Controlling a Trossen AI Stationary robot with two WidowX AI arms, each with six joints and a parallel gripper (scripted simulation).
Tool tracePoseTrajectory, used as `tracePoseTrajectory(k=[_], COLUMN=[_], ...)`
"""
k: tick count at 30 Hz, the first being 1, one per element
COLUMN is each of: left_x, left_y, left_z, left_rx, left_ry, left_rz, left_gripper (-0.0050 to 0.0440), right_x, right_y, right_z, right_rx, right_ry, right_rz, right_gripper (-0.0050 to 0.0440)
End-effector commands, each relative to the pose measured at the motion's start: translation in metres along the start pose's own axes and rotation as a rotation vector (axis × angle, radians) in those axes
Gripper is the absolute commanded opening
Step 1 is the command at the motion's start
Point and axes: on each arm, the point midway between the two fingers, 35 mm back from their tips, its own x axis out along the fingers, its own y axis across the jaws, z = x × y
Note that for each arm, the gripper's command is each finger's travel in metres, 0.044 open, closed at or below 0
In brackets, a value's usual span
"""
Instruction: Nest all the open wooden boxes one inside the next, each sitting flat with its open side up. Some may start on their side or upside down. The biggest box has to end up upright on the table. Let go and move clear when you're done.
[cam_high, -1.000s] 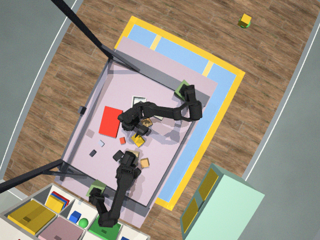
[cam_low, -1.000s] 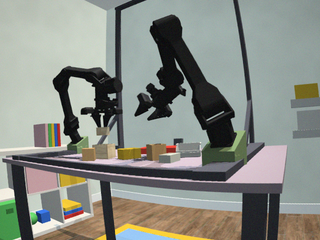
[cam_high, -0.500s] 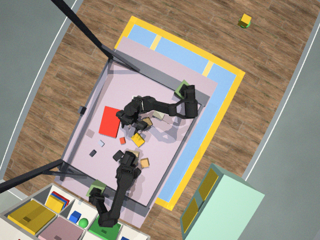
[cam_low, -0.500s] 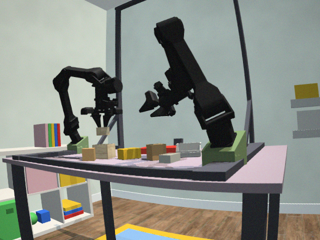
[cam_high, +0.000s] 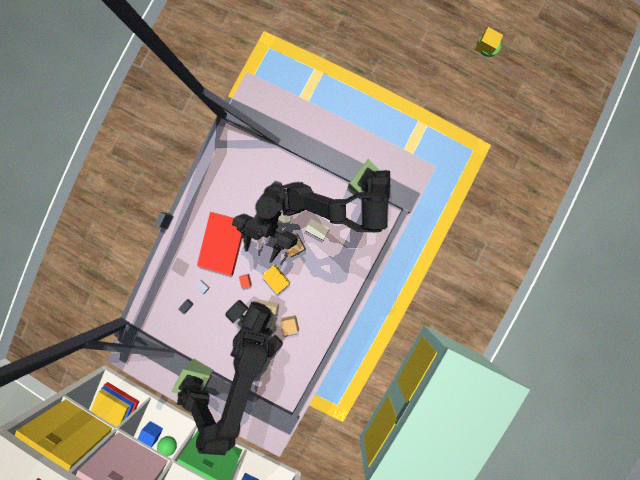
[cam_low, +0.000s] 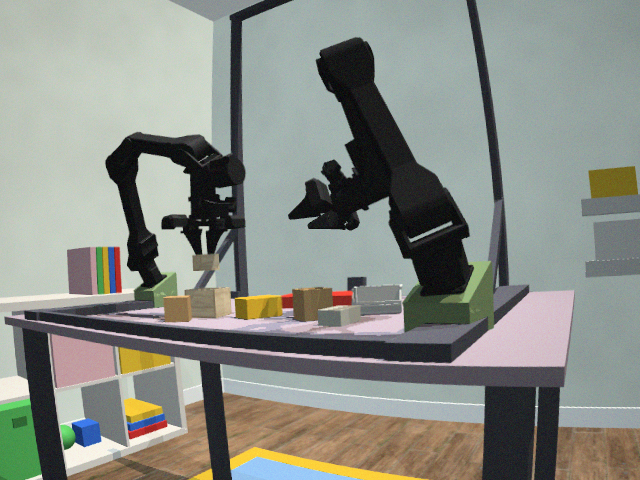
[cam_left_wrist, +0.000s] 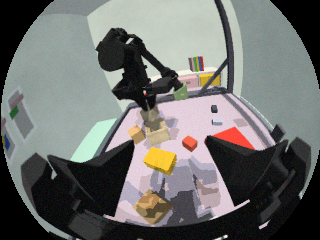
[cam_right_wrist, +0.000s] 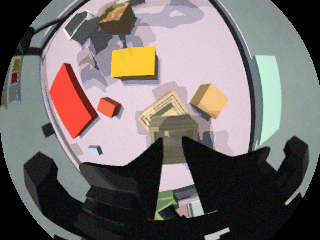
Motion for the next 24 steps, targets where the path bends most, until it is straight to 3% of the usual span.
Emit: tracePoseTrajectory(k=[1, 24], left_x=[-0.009, -0.038], left_y=[0.002, 0.015], left_z=[0.001, -0.008], left_rx=[-0.021, -0.125], left_ry=[-0.035, -0.078], left_rz=[0.027, 0.096], left_gripper=[0.04, 0.04], right_x=[-0.006, -0.006], right_y=[-0.001, -0.001], right_z=[0.004, 0.004], right_rx=[0.013, 0.013], right_ry=[-0.018, -0.018], right_rz=[0.004, 0.004], right_gripper=[0.018, 0.018])
